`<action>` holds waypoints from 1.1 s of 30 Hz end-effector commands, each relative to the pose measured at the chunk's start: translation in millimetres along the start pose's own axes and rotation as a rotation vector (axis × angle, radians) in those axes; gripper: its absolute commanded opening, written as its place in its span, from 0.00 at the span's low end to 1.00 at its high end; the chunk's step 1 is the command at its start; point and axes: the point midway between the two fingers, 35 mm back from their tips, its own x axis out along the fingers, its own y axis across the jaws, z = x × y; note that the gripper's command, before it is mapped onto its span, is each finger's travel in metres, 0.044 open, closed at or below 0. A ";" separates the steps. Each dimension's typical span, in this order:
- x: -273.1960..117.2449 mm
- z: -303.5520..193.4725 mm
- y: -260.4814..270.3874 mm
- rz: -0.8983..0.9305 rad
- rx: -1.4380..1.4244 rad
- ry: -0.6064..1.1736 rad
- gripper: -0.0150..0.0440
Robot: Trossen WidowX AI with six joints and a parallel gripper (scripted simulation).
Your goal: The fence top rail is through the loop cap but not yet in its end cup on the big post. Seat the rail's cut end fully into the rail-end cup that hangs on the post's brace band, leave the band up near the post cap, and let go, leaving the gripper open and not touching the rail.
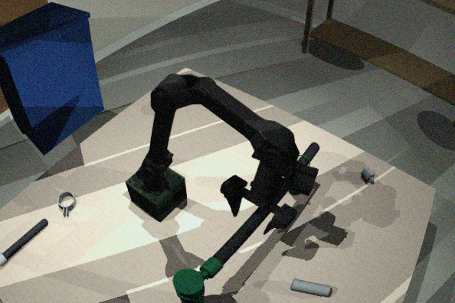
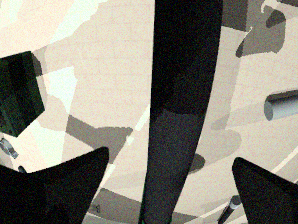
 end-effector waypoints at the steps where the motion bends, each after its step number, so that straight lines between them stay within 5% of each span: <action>1: -10.4 -0.5 0.1 0.000 0.001 0.000 1.00; 7: -48.6 -1.7 4.5 0.000 0.001 -0.001 1.00; 33: -48.6 -1.7 4.5 0.000 0.001 -0.001 1.00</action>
